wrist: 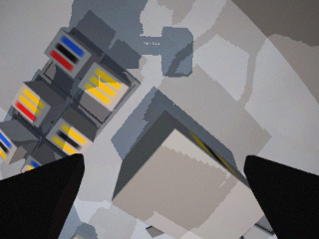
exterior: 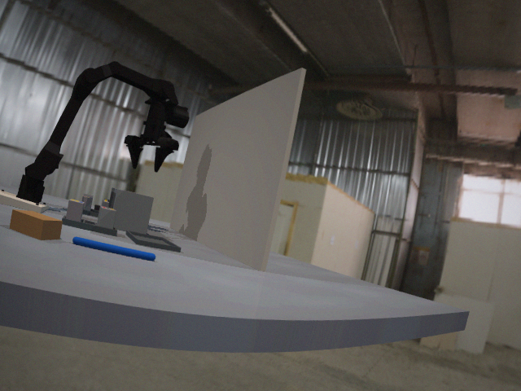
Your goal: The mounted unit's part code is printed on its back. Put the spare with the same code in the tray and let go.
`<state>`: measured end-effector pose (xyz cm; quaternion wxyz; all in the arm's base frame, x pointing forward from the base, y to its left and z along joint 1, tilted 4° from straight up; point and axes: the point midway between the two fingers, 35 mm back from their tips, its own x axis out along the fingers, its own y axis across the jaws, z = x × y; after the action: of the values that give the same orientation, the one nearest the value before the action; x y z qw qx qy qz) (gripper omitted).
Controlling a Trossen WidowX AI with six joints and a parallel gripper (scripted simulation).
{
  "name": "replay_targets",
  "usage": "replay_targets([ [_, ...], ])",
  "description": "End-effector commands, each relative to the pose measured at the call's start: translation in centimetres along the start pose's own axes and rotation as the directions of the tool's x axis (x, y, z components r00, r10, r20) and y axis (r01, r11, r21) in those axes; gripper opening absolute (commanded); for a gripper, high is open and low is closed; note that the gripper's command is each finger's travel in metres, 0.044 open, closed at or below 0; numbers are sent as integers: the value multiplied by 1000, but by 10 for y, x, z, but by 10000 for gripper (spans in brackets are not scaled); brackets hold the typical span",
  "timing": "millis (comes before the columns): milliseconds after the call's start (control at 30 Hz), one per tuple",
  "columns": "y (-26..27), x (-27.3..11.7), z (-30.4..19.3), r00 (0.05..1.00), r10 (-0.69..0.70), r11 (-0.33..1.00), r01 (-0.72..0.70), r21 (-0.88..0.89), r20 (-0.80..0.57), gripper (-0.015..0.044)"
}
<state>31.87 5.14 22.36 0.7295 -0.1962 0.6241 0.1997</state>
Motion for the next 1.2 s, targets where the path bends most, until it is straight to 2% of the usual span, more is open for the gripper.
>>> replay_targets([
  [0, 67, 19, -11, 999, 18, 884, -29, -467, -29, 440],
  [100, 101, 30, -23, 999, 25, 730, -48, -681, -44, 440],
  [167, 110, 33, -27, 998, 26, 678, -53, -733, -48, 440],
  [500, 110, 33, -27, 998, 26, 675, -53, -736, -49, 440],
  [667, 109, 58, -26, 998, 26, 675, -53, -736, -48, 309],
  [700, 109, 65, -26, 998, 26, 675, -53, -736, -48, 300],
  [1167, 109, 75, -27, 998, 26, 675, -53, -736, -48, 300],
])
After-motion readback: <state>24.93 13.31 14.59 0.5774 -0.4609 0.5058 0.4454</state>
